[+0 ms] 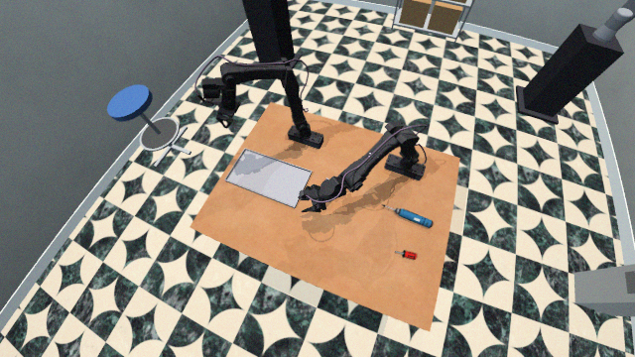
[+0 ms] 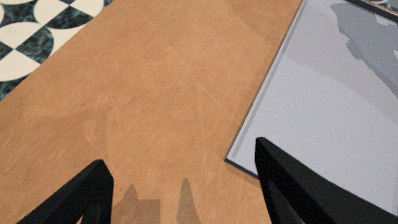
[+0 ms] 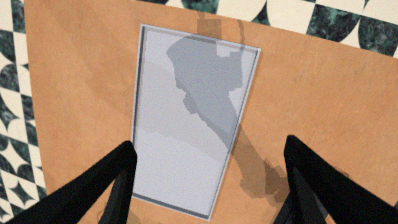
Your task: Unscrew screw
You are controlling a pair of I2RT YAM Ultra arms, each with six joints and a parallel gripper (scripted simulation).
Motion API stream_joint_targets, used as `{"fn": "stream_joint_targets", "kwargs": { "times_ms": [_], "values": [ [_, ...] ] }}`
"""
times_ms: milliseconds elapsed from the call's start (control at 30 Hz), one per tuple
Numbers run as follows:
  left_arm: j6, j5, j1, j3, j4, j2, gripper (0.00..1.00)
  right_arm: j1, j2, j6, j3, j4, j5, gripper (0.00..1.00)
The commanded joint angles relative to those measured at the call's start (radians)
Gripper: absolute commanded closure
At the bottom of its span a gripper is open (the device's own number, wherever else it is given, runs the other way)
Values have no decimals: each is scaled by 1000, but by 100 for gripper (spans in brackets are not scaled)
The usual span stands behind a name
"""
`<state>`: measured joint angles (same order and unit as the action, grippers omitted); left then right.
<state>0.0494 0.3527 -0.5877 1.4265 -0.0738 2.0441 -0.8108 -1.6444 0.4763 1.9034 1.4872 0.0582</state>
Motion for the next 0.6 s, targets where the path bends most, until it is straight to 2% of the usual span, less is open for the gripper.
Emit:
{"fn": "stream_joint_targets", "kwargs": {
  "times_ms": [0,200,367,567],
  "values": [
    [70,31,-77,28,-92,-2,35,2,13,5,34,4,14,14],
    [167,49,-177,99,-150,46,35,2,13,5,34,4,14,14],
    [223,91,-150,111,-190,67,35,2,13,5,34,4,14,14],
    [303,104,-271,98,-299,69,35,2,13,5,34,4,14,14]
  ]
}}
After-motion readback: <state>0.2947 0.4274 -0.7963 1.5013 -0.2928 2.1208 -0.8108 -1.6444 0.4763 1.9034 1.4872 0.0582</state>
